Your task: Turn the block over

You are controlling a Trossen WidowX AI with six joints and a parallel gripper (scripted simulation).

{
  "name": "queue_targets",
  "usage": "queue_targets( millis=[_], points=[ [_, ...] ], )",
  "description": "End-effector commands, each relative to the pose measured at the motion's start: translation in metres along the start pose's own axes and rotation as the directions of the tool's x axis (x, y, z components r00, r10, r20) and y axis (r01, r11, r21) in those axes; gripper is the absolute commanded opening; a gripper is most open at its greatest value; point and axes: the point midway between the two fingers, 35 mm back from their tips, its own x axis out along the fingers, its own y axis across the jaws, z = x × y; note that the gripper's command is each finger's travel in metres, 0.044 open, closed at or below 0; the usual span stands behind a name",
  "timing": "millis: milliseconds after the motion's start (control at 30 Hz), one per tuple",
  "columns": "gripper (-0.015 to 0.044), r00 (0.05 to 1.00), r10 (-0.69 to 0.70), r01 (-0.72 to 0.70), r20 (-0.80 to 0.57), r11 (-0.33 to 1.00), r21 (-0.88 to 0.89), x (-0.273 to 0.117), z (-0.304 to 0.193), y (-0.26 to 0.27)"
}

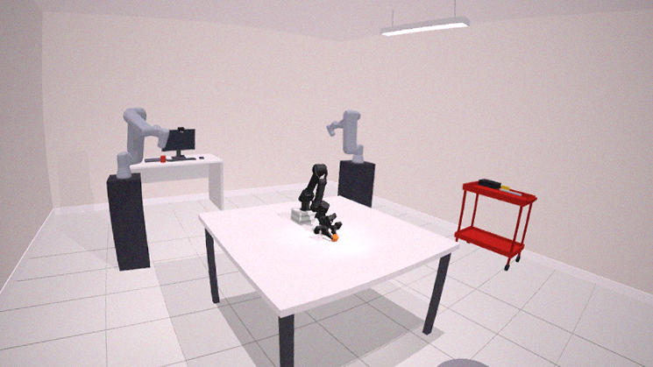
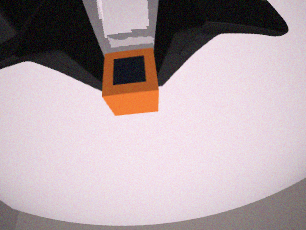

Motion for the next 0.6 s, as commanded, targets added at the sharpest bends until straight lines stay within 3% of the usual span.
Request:
queue_targets(
  millis=[0,533,567],
  points=[
    [0.0000,1.000,0.003,-0.003,0.024,1.000,0.004,-0.0026,0.0016,0.0006],
    [0.0000,0.999,0.003,-0.003,0.045,1.000,0.004,-0.0041,0.0033,0.0006],
    [0.0026,0.999,0.003,-0.003,0.045,1.000,0.004,-0.0041,0.0033,0.0006]
  ],
)
